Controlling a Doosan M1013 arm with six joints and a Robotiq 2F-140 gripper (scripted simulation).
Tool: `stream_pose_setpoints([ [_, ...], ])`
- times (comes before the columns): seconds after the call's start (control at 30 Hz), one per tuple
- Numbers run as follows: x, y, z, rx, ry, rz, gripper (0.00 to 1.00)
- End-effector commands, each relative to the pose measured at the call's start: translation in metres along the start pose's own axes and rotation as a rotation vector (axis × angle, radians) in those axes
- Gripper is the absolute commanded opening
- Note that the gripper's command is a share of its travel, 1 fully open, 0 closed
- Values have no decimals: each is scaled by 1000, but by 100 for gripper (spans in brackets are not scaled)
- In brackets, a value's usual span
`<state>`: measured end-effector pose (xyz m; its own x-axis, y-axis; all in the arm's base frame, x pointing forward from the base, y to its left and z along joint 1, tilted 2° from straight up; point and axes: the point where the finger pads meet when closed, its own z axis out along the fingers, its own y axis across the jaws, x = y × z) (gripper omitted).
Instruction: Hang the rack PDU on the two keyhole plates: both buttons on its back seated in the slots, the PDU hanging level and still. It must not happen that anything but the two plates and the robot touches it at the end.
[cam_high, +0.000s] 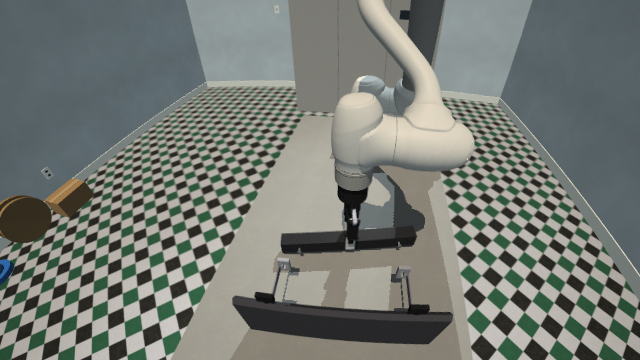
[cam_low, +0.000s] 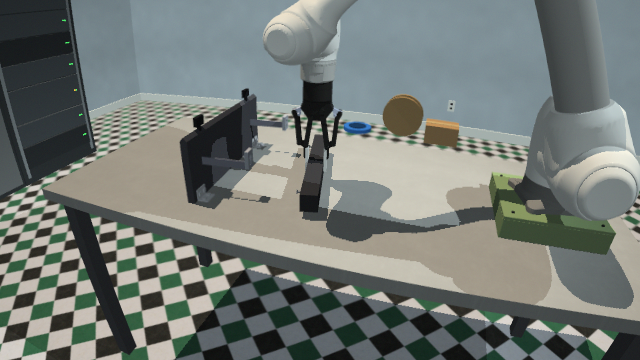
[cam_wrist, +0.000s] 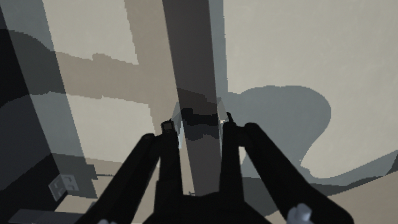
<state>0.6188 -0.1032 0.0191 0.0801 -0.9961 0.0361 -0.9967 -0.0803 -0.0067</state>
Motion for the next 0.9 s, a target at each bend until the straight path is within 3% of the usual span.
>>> stream_pose_setpoints([
  [0.0, 0, 0, -6, 0, 0, 0, 0],
  [0.43, 0, 0, -52, 0, 0, 0, 0],
  [0.87, 0, 0, -70, 0, 0, 0, 0],
])
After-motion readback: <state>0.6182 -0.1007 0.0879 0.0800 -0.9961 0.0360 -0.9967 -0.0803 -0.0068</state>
